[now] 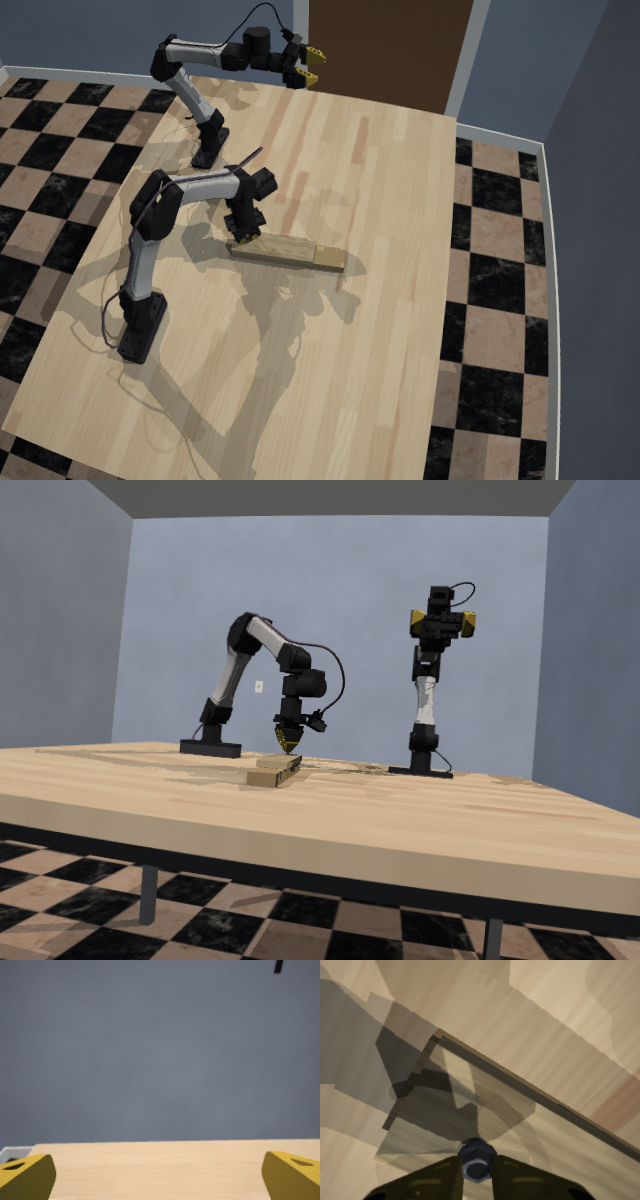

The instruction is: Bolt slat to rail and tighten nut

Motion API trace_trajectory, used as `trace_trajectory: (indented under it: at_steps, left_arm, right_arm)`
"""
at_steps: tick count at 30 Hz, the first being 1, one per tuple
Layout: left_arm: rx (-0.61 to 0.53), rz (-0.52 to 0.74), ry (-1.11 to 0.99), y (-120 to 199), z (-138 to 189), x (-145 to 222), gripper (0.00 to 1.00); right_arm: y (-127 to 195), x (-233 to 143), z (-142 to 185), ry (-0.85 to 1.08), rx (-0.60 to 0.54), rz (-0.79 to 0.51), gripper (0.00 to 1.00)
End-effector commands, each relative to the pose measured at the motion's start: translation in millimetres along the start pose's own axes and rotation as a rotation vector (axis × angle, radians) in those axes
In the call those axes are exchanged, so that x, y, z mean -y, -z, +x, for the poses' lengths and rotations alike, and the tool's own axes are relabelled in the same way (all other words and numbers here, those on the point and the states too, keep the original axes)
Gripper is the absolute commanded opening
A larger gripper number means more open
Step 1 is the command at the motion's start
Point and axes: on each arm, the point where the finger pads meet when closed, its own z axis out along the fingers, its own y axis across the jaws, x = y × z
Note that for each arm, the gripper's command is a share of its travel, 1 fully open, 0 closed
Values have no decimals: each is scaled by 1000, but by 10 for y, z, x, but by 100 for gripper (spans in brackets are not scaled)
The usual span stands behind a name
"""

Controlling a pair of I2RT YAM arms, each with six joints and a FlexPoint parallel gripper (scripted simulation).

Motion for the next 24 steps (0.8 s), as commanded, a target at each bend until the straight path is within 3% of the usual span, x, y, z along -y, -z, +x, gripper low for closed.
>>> trace_trajectory:
  at_steps: [1, 16, 24]
  left_arm:
    - [20, 2, -2, 19, -75, 7, 100]
    - [20, 2, -2, 19, -75, 7, 100]
    - [20, 2, -2, 19, -75, 7, 100]
  right_arm:
    - [28, 21, -20, 2, 6, 12, 14]
    - [7, 14, -17, -58, 4, 6, 14]
    - [-44, -1, -11, -380, -3, -7, 14]
